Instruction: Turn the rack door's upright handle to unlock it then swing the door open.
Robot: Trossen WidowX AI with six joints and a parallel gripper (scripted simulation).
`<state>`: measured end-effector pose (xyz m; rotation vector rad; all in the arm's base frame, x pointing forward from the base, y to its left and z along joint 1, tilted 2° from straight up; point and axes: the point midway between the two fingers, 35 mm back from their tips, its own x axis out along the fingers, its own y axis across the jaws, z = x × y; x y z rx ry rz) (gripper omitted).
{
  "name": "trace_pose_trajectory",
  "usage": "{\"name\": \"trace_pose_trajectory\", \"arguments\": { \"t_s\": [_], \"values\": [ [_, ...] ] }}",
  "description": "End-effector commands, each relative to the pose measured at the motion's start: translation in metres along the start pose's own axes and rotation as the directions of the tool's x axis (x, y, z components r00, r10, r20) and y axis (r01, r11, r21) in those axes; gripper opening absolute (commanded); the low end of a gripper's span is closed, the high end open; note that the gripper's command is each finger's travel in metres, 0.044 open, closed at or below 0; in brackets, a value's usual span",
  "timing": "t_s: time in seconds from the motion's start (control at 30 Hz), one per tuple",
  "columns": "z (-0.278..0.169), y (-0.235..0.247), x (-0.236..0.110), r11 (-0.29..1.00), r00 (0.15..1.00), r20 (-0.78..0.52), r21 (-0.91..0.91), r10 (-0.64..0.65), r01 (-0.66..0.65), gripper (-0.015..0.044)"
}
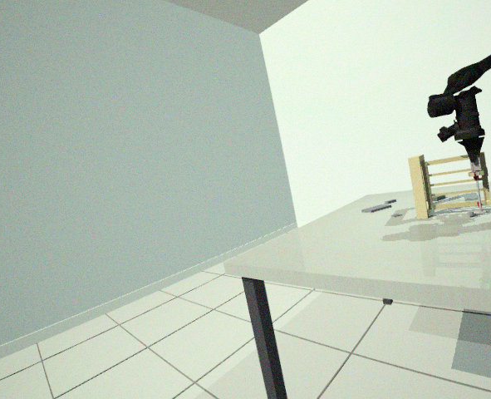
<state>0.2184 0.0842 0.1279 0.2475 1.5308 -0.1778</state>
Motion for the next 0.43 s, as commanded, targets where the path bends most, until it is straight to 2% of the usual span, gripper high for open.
{"name": "trace_pose_trajectory", "arguments": {
  "t_s": [0.0, 0.4],
  "values": [
    [0.001, 0.000, -0.005, 1.000, 1.000, 0.003, 0.002, 0.000, 0.000, 0.0287],
    [0.001, 0.001, -0.021, 1.000, 1.000, 0.003, 0.003, 0.000, 0.000, 0.0287]
  ]
}}
